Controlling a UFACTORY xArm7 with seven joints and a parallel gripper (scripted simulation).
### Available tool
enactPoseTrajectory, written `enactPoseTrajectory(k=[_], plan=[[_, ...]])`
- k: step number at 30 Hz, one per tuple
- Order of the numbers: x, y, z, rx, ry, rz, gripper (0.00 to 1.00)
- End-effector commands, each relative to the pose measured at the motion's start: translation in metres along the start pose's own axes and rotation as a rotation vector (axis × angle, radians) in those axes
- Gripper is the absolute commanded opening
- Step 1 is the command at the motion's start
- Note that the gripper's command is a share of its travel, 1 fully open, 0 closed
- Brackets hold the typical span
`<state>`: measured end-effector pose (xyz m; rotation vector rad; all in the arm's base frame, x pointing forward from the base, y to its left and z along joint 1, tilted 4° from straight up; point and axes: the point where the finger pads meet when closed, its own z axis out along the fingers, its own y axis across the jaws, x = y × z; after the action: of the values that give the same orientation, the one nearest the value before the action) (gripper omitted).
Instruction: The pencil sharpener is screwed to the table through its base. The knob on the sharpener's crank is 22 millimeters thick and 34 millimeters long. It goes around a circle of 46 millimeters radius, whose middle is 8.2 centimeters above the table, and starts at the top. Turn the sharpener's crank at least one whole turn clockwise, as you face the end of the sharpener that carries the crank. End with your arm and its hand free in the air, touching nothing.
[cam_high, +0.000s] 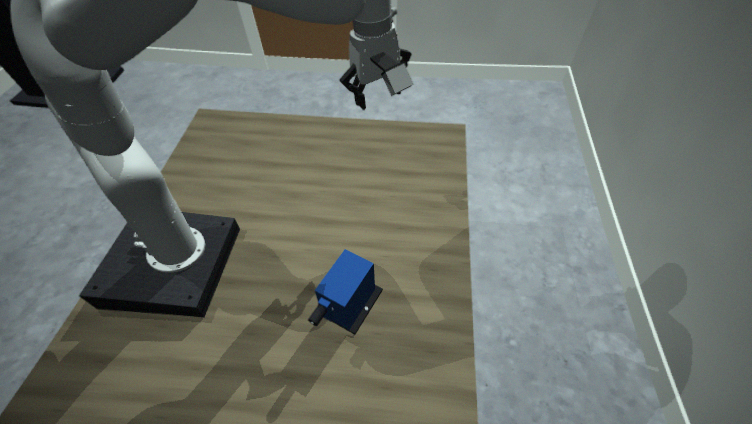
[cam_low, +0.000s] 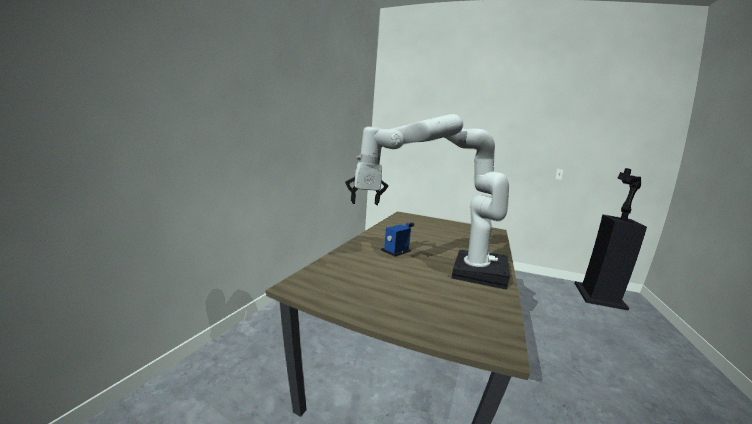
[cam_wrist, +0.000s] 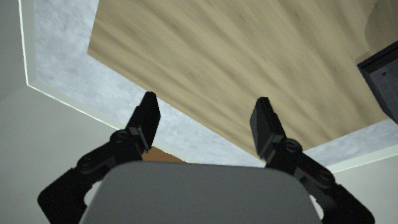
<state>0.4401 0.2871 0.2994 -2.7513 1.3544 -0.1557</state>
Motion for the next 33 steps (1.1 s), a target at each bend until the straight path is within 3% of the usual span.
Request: enactPoseTrajectory(k=[1,15,17,18,33], plan=[[0.041,0.011,0.004,0.003,0.015,0.08,1.0],[0.136,0.059,0.02,-0.011,0.043,0.288,1.0],[0.136,0.059,0.02,-0.011,0.043,0.288,1.0],[0.155,0.072,0.024,-0.015,0.047,0.335,1.0],[0.231,0.144,0.043,-0.03,0.056,0.549,1.0]])
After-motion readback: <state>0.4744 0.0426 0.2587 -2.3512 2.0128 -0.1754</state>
